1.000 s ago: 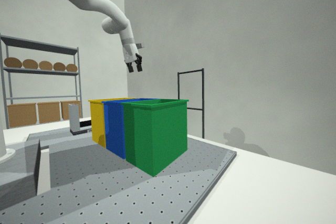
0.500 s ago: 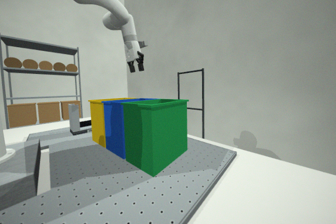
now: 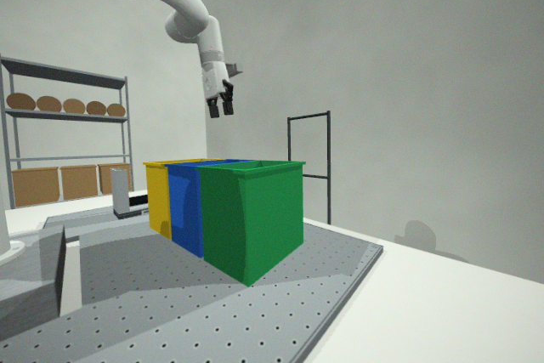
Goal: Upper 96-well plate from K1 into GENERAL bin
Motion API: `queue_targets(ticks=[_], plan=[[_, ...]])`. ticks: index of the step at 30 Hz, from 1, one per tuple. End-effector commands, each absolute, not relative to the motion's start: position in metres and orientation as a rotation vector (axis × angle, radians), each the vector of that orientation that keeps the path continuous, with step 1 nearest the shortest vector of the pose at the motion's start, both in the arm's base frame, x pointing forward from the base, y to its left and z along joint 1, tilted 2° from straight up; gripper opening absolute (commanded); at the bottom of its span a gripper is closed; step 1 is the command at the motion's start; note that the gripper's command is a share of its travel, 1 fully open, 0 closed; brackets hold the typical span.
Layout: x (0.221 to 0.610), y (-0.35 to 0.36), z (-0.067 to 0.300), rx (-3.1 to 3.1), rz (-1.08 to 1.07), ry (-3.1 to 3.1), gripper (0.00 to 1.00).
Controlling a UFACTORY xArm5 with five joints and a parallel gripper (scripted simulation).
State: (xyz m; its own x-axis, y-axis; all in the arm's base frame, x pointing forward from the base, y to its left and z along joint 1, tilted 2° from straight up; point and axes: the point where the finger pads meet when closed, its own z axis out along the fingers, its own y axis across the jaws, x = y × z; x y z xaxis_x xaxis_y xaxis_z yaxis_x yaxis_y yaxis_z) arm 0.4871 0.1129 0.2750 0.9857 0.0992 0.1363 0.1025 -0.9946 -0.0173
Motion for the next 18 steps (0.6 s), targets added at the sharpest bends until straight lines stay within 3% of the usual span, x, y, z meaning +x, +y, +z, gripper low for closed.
queue_targets(ticks=[1, 18], plan=[[0.477, 0.095, 0.273, -3.112, -0.201, -0.144, 1.00], [0.438, 0.039, 0.262, -3.135, -0.105, -0.073, 1.00]])
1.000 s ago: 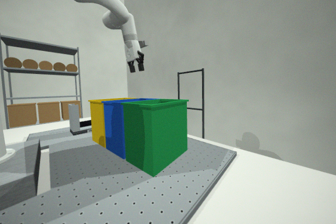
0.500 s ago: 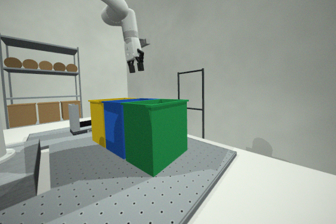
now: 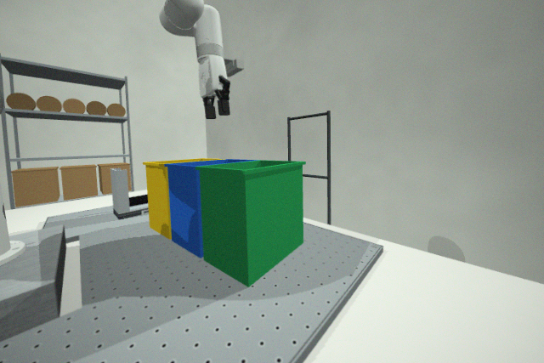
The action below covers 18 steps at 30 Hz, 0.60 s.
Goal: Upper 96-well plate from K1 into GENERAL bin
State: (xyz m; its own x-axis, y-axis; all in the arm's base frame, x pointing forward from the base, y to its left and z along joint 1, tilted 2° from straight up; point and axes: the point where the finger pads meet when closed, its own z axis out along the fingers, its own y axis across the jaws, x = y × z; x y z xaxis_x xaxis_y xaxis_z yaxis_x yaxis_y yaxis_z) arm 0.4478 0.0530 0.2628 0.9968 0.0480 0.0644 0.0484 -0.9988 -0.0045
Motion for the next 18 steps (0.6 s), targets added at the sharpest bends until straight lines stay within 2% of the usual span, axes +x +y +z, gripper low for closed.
queue_targets(ticks=[1, 7, 18], plan=[[0.436, 0.036, 0.261, -3.135, -0.105, -0.073, 1.00], [0.422, 0.057, 0.257, -3.130, 0.035, -0.277, 1.00], [0.397, 0.093, 0.250, -3.132, 0.036, -0.277, 1.00]])
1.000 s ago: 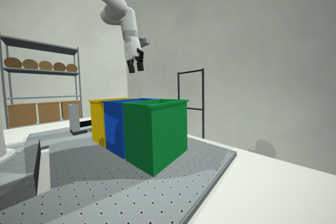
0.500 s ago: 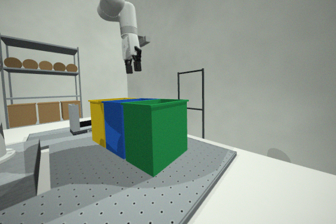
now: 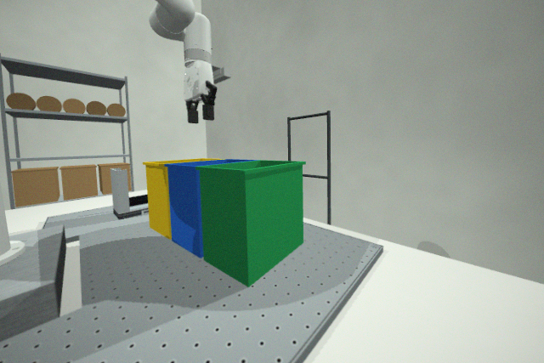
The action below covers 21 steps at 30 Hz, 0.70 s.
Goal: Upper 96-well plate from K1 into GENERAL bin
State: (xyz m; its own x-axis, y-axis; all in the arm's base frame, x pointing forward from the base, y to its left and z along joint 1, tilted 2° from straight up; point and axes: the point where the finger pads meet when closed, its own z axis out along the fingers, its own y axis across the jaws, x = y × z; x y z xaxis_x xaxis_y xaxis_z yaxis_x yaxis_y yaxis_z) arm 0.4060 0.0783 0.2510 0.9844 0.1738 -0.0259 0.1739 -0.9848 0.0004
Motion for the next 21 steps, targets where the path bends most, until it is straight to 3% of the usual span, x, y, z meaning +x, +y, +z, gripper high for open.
queue_targets(ticks=[1, 21], plan=[[0.394, 0.097, 0.249, 3.126, -0.036, 0.277, 1.00], [0.343, 0.170, 0.234, 3.121, -0.034, 0.276, 1.00]])
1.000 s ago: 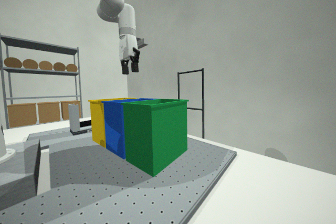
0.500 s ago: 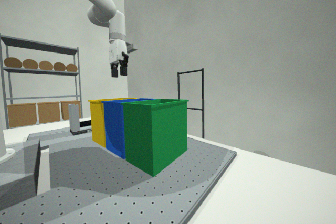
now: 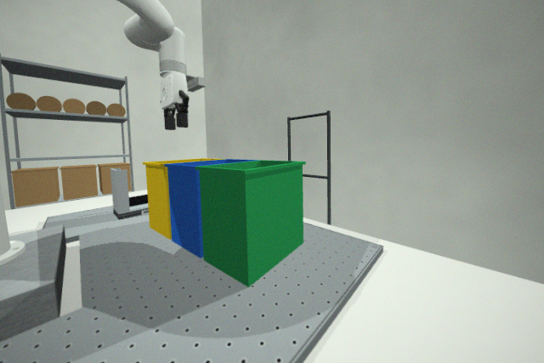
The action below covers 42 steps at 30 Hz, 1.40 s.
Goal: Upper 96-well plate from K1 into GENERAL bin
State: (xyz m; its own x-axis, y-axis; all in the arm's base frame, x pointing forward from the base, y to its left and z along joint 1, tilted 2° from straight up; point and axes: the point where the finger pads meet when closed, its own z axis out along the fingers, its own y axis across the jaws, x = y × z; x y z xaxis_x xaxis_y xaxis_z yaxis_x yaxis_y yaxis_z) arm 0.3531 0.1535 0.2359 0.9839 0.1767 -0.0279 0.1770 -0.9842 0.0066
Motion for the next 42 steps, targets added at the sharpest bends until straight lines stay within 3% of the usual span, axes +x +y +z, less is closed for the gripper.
queue_targets(ticks=[1, 35, 42], plan=[[0.340, 0.174, 0.233, 3.120, -0.034, 0.276, 1.00], [0.256, 0.296, 0.209, 3.115, -0.023, 0.276, 1.00], [0.254, 0.299, 0.209, 3.115, -0.023, 0.276, 1.00]])
